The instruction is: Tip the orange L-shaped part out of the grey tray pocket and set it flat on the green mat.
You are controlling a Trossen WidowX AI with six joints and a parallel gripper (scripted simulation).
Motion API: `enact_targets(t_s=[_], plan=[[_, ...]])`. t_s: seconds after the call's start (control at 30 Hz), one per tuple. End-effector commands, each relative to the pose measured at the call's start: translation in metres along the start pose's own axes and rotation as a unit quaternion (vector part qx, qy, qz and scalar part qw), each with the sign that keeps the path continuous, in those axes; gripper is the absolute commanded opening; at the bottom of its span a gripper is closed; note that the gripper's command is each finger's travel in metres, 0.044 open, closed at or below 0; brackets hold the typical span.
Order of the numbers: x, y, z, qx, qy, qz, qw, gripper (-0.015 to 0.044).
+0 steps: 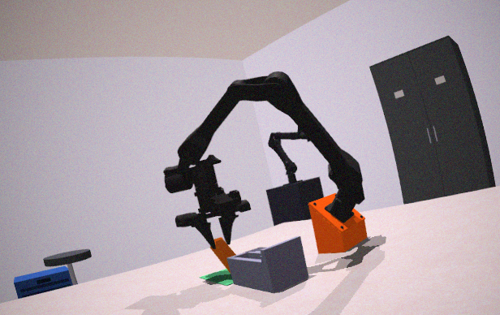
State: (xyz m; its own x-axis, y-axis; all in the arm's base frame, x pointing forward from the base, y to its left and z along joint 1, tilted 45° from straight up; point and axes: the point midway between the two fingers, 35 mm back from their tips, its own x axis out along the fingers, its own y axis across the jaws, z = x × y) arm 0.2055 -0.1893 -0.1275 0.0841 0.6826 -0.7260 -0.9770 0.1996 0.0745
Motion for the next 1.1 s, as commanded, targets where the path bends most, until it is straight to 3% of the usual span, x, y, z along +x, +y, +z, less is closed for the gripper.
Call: enact_targets(t_s=[0.0,0.17,0.3,1.07], plan=[[-0.007,-0.001,-0.001,0.0,0.0,0.0,1.0,0.0289],[-0.057,-0.003,-0.002,0.001,0.0,-0.002,1.0,0.04],[-0.086,0.0,0.0,0.002,0.0,-0.003,1.0,0.04],[-0.081,-0.003,-0.003,0.003,0.004,-0.011,1.0,0.04]])
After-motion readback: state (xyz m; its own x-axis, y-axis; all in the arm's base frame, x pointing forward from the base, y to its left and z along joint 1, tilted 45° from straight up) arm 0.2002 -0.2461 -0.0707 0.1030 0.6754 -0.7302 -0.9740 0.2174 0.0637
